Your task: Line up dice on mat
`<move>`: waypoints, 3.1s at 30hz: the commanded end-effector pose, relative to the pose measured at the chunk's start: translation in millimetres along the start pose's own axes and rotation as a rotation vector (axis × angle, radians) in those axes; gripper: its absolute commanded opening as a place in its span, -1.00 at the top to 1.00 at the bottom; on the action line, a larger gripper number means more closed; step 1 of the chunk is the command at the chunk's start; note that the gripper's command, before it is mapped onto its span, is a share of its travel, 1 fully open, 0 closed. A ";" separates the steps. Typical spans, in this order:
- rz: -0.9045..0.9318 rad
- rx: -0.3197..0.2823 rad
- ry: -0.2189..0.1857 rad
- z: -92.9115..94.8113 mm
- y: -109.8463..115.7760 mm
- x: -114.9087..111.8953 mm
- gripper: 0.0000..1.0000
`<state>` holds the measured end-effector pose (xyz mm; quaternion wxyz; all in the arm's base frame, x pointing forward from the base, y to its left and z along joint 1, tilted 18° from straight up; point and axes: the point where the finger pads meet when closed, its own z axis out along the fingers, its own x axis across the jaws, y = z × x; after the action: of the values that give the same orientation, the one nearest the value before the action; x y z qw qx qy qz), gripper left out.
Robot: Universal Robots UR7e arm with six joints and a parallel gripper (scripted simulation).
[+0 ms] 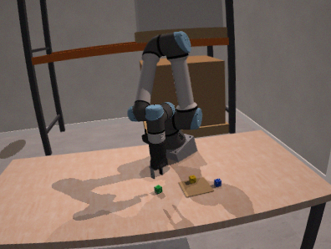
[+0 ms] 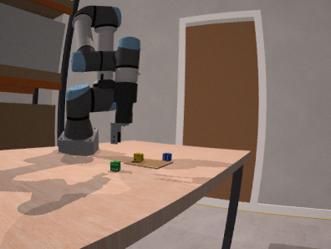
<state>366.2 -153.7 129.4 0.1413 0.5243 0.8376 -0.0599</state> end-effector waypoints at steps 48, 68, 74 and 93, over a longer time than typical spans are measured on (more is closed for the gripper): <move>0.000 -0.001 -0.001 33.5 -0.6 -0.9 -0.74; 0.000 -0.001 -0.001 50.6 -1.0 -1.2 -0.74; 0.000 -0.001 -0.001 51.8 -1.0 -1.2 -0.74; 0.000 -0.001 -0.001 51.8 -1.0 -1.2 -0.74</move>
<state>374.5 -168.0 79.9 0.1412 0.5241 0.8377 -0.0597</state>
